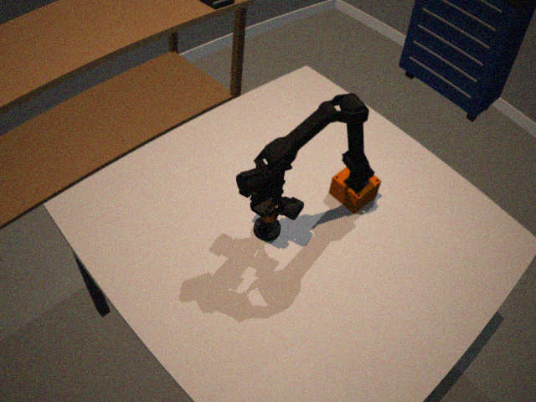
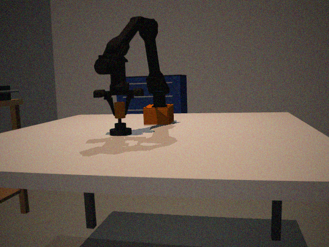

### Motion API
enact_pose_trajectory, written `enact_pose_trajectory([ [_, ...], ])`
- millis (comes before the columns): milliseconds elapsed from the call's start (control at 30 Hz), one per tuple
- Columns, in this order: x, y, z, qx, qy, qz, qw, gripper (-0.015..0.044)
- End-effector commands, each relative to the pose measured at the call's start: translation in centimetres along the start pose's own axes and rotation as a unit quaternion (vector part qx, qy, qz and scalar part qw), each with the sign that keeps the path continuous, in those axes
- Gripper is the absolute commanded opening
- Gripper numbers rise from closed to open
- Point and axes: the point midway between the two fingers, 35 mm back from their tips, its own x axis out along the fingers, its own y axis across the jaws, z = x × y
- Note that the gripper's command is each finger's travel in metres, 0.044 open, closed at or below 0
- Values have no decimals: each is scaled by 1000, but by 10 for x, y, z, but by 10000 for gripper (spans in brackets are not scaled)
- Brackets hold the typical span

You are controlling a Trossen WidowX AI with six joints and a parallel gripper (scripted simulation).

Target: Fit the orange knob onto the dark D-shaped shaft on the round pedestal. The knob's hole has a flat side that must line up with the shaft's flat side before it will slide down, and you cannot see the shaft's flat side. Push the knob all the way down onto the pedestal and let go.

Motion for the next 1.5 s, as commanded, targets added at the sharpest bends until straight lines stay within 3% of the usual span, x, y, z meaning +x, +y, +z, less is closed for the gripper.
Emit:
enact_pose_trajectory([
  [0, -1, 1, -1, -16, -4, 0, 1000, 0],
  [967, -1, 0, 1, -16, -4, 0, 1000, 0],
  [1200, -3, 0, 1, -115, -4, 0, 993, 0],
  [1467, 0, -2, 5, -121, -4, -1, 993, 0],
])
